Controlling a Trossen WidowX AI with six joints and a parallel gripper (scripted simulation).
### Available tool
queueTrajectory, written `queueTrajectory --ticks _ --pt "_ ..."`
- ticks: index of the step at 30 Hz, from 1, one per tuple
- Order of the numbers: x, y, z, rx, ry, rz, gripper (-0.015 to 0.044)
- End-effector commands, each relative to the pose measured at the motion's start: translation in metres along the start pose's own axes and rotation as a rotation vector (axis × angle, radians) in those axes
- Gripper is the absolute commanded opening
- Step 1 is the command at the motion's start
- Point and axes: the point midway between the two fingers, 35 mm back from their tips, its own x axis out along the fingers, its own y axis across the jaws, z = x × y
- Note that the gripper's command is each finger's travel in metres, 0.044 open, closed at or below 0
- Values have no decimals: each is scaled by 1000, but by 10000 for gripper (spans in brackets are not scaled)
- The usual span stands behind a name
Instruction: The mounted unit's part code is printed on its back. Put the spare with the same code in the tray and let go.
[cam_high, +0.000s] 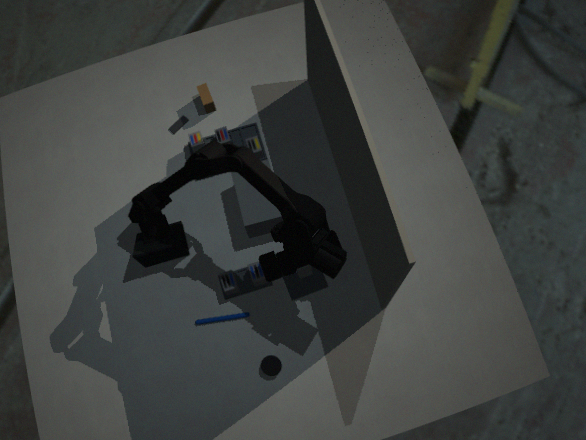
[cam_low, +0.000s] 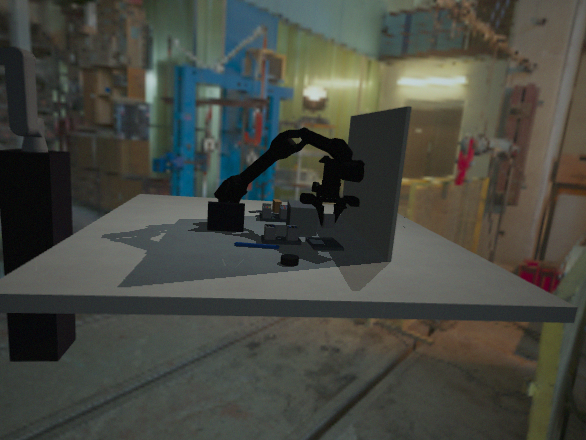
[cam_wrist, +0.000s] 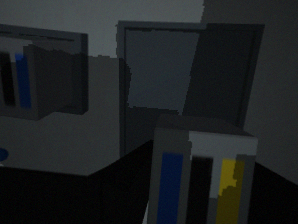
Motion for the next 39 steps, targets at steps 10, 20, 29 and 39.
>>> queueTrajectory --ticks 10,20,29,39 --pt "8 0 1 3 -3 -6 0" --pt "15 0 1 3 -3 -6 0" --pt "21 0 2 2 -4 -6 0" --pt "28 1 2 2 -4 -6 0"
